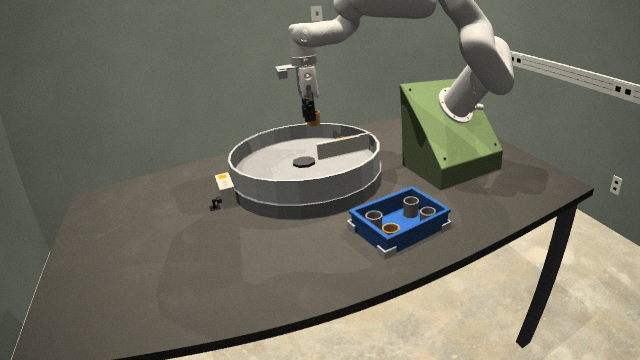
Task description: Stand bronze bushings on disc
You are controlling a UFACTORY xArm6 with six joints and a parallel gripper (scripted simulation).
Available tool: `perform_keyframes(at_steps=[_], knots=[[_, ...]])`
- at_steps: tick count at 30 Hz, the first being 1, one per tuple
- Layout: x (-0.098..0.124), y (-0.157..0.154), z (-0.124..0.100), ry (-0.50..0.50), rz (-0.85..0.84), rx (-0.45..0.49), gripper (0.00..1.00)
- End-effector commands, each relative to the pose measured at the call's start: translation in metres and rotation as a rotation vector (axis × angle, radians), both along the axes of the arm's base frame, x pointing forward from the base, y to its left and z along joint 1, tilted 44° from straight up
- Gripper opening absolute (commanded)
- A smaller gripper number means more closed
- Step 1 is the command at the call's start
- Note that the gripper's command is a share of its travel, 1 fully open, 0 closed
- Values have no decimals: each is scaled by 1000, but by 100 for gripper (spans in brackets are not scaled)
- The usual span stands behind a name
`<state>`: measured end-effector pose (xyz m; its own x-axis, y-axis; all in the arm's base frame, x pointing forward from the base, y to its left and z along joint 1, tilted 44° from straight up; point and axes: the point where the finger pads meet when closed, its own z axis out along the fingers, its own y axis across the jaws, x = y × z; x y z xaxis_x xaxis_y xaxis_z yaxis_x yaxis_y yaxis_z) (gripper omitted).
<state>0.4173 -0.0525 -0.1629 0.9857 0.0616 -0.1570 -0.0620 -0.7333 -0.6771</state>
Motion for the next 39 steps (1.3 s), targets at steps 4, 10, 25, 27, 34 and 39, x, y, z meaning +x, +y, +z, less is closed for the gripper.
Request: perform_keyframes(at_steps=[4, 10, 25, 27, 34, 39], knots=[[2, -1, 1, -4, -2, -2, 0], [-1, 13, -16, -4, -2, -2, 0], [-2, 14, -18, -4, -2, -2, 0], [-2, 15, -18, -4, -2, -2, 0], [-2, 16, -20, -4, -2, -2, 0], [-3, 20, -23, -4, -2, -2, 0]])
